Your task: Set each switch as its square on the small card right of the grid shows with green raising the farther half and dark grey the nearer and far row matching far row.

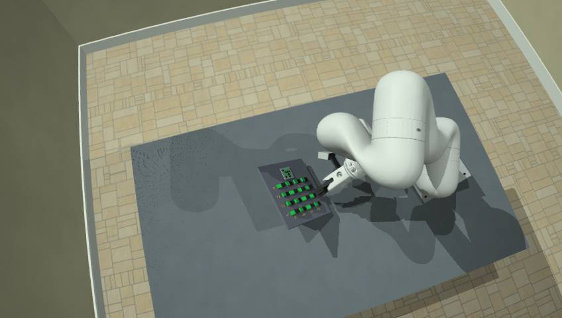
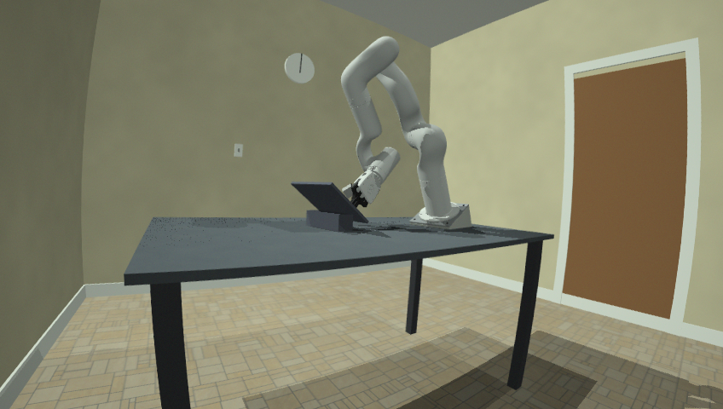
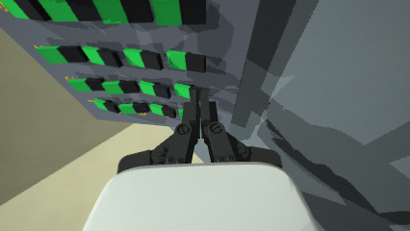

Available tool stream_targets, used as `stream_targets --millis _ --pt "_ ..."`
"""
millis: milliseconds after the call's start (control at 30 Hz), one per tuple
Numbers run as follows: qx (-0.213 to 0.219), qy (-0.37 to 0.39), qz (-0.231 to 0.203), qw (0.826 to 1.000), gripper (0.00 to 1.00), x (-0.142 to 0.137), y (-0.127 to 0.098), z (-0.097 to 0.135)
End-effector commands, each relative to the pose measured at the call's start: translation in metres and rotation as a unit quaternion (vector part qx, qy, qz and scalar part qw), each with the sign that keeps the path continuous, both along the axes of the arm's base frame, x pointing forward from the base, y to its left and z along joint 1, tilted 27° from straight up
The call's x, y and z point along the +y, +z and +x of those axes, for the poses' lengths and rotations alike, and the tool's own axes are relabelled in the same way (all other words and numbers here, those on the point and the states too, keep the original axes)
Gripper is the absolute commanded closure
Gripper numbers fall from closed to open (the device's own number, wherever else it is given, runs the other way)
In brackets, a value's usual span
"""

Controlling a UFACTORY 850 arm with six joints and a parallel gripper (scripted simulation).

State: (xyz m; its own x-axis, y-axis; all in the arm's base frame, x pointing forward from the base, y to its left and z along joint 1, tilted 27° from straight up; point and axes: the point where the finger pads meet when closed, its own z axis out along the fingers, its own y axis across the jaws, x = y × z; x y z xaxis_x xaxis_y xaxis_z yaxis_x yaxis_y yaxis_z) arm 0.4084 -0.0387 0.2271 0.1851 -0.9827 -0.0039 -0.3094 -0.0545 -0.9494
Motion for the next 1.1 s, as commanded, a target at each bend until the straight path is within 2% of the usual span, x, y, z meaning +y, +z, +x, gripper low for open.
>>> stream_targets --millis 0,1067 --pt "-0.001 0.000 0.000 1.000 1.00 0.0004 -0.0008 0.0033" --pt "-0.001 0.000 0.000 1.000 1.00 0.0015 -0.0027 0.0088"
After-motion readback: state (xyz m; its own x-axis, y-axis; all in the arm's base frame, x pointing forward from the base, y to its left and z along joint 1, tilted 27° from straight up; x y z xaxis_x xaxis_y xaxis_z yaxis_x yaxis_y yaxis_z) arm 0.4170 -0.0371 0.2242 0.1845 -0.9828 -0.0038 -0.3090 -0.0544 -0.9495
